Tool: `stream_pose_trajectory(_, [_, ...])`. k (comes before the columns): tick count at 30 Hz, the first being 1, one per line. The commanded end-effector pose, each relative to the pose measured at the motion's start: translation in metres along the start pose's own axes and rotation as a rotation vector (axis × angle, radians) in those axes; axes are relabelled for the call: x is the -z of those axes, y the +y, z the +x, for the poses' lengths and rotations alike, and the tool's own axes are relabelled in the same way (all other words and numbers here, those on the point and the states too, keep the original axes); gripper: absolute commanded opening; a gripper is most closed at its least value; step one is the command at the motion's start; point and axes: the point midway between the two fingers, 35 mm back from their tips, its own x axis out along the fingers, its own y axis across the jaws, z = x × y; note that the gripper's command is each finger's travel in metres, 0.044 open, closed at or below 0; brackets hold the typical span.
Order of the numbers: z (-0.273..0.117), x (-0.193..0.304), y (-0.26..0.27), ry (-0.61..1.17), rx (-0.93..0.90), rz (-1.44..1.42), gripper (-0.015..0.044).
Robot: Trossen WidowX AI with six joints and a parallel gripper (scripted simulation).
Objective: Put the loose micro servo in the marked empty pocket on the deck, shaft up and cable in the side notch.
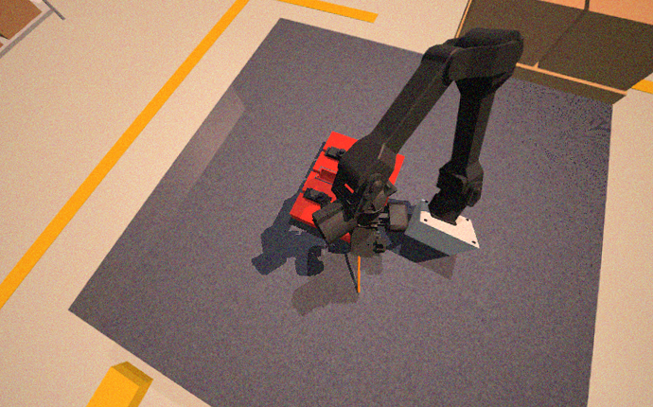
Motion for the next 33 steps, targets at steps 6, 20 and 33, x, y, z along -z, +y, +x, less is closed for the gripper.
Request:
stream_pose_trajectory(6, [0.0,0.0,0.0,0.003,0.002,-0.004,0.0065])
stream_pose_trajectory(20, [-0.029,0.005,0.003,0.002,0.001,-0.005,0.0])
stream_pose_trajectory(33, [-0.03,0.026,-0.042,0.004,0.003,-0.002,0.0])
